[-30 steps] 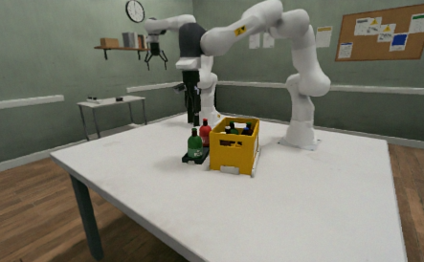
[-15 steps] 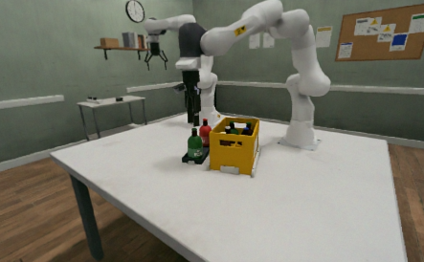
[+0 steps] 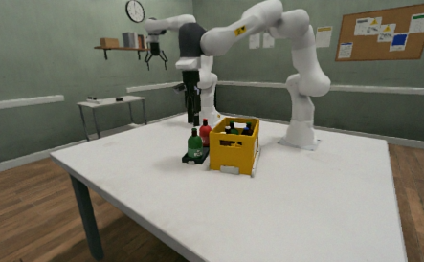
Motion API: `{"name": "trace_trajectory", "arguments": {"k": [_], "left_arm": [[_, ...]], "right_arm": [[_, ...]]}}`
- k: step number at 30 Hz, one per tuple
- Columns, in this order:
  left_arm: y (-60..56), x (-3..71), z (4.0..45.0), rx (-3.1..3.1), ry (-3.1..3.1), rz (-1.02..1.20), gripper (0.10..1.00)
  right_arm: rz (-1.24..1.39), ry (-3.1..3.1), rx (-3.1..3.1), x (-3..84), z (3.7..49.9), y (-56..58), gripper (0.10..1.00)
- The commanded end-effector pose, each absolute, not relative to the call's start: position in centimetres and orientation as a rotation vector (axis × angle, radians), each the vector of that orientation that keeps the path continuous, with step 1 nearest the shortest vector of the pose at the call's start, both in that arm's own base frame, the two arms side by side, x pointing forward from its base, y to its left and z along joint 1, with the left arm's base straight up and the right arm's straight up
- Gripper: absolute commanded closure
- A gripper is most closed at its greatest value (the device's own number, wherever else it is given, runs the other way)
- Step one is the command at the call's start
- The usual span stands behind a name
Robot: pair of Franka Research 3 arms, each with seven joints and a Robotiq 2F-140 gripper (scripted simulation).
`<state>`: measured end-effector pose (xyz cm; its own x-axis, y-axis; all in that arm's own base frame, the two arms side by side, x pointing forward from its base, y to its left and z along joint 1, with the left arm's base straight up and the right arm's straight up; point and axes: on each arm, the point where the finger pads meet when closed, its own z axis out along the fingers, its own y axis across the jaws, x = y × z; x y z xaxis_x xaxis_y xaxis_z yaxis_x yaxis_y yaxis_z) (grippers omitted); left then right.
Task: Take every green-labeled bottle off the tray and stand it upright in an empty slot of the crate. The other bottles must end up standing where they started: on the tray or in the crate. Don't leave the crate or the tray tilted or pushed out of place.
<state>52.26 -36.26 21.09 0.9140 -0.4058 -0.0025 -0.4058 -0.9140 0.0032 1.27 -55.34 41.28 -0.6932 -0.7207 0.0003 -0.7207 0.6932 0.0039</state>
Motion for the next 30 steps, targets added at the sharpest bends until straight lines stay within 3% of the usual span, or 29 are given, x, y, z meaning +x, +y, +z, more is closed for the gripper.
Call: {"name": "trace_trajectory", "arguments": {"k": [1,30], "left_arm": [[-36.12,52.48,21.07,3.072,-0.657,0.0,0.656],[-36.12,52.48,20.51,3.072,-0.657,0.0,0.656]], "right_arm": [[0.0,-2.888,1.236,1.28,41.3,-55.44,0.098],[0.0,-2.888,1.236,1.28,41.3,-55.44,0.098]]}}
